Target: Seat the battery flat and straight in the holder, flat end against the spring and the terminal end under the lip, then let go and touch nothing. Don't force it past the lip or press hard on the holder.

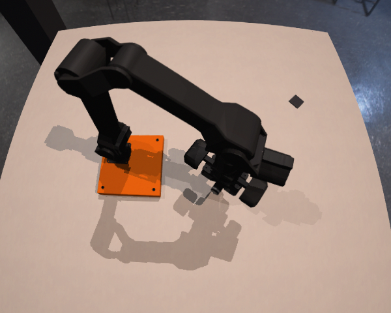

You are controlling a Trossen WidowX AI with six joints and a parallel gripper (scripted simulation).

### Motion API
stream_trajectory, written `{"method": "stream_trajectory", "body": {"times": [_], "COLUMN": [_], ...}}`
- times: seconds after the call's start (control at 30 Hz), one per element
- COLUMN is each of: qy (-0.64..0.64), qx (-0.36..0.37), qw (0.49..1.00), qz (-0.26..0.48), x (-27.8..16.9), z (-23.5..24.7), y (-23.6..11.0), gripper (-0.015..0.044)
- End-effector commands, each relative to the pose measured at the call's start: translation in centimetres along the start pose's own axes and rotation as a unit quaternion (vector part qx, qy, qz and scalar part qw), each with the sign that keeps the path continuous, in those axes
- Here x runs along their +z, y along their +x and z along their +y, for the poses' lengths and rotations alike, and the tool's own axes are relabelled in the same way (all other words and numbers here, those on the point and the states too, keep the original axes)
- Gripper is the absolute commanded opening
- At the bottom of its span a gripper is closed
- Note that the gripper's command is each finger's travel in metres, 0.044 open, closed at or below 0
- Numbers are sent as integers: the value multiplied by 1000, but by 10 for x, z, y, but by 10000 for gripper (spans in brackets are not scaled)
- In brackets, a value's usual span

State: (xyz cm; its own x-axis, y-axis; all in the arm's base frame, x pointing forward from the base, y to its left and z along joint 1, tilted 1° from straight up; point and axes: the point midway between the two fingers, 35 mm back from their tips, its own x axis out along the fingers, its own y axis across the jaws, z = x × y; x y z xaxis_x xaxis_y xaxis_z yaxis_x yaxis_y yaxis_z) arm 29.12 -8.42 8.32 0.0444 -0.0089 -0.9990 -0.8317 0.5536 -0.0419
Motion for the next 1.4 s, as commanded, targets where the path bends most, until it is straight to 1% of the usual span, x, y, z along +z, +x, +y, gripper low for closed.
{"method": "stream_trajectory", "body": {"times": [0.0,0.37,0.73,1.0,1.37], "qy": [43,188,341,351,346], "qx": [0,-3,1,5,36], "qw": [999,982,940,936,934], "qz": [3,0,-5,0,84], "x": [22,93,155,158,154], "z": [1,19,52,55,58], "y": [-2,-10,-20,-19,9], "gripper": [77,77,77,77,77]}}
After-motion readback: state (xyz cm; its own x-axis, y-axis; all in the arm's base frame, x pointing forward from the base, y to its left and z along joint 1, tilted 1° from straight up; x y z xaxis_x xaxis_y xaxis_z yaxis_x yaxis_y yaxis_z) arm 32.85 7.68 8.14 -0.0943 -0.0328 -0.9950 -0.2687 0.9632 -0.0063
